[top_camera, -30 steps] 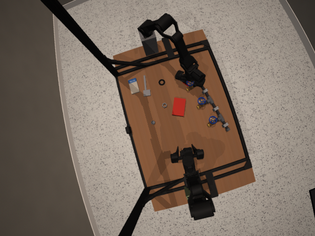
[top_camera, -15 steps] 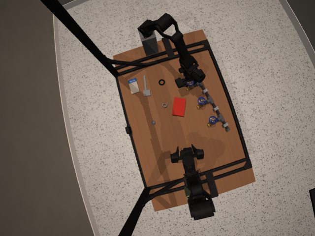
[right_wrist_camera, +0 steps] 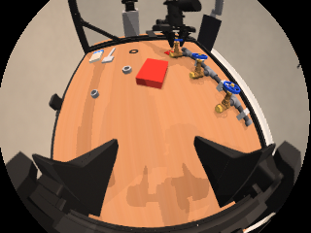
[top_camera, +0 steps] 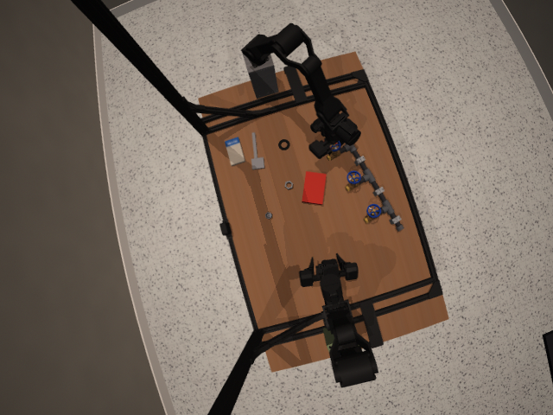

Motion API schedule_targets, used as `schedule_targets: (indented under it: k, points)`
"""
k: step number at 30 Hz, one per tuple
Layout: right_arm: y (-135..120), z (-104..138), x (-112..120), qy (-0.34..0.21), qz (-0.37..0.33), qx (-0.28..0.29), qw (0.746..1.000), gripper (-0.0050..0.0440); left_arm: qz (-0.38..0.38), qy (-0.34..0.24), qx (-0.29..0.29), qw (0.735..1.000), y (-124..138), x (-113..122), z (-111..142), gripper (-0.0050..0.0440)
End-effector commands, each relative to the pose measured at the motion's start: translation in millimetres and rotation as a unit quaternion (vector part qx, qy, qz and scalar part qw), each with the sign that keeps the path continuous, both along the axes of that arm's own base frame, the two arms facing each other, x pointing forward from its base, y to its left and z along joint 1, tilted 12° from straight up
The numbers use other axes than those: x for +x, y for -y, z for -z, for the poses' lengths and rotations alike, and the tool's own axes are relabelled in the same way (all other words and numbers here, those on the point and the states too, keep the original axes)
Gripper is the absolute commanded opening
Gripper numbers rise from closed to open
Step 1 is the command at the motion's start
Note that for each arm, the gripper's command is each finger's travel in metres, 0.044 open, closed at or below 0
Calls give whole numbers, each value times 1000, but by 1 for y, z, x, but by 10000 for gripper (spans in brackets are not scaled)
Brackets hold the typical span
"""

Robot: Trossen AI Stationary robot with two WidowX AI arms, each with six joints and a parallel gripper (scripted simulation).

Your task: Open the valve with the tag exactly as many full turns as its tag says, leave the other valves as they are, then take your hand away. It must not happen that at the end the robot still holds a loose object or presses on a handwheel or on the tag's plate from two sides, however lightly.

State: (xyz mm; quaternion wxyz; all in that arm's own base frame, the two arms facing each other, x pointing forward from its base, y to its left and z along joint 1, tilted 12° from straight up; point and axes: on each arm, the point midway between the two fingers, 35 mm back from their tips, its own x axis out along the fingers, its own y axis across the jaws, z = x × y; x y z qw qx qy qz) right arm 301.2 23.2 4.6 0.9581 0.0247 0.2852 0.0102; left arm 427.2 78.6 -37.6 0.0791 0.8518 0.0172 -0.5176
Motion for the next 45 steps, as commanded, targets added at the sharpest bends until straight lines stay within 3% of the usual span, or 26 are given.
schedule_targets:
  k: [1, 7, 9, 11, 13, 15, 24, 26, 34, 40, 45]
  points:
    - [0, 0, 0, 0, 0, 0, 1000, 400, 2, 0, 1, 1000, 0, 0, 0, 216]
    - [0, 0, 0, 0, 0, 0, 1000, 400, 2, 0, 1, 1000, 0, 0, 0, 360]
    - [0, 0, 0, 0, 0, 0, 1000, 400, 2, 0, 1, 1000, 0, 0, 0, 360]
    - [0, 0, 0, 0, 0, 0, 1000, 400, 2, 0, 1, 1000, 0, 0, 0, 400]
    - [0, 0, 0, 0, 0, 0, 1000, 400, 9, 1, 5, 1000, 0, 0, 0, 400]
    - [0, 0, 0, 0, 0, 0, 1000, 400, 66, 4, 35, 997, 0, 0, 0, 400]
    - [0, 0, 0, 0, 0, 0, 1000, 400, 320, 19, 168, 932, 0, 0, 0, 400]
    - [0, 0, 0, 0, 0, 0, 1000, 400, 320, 19, 168, 932, 0, 0, 0, 400]
    - [0, 0, 0, 0, 0, 0, 1000, 400, 529, 32, 277, 802, 0, 0, 0, 400]
    - [0, 0, 0, 0, 0, 0, 1000, 400, 647, 39, 339, 682, 0, 0, 0, 400]
    - [0, 0, 0, 0, 0, 0, 1000, 400, 657, 40, 344, 669, 0, 0, 0, 400]
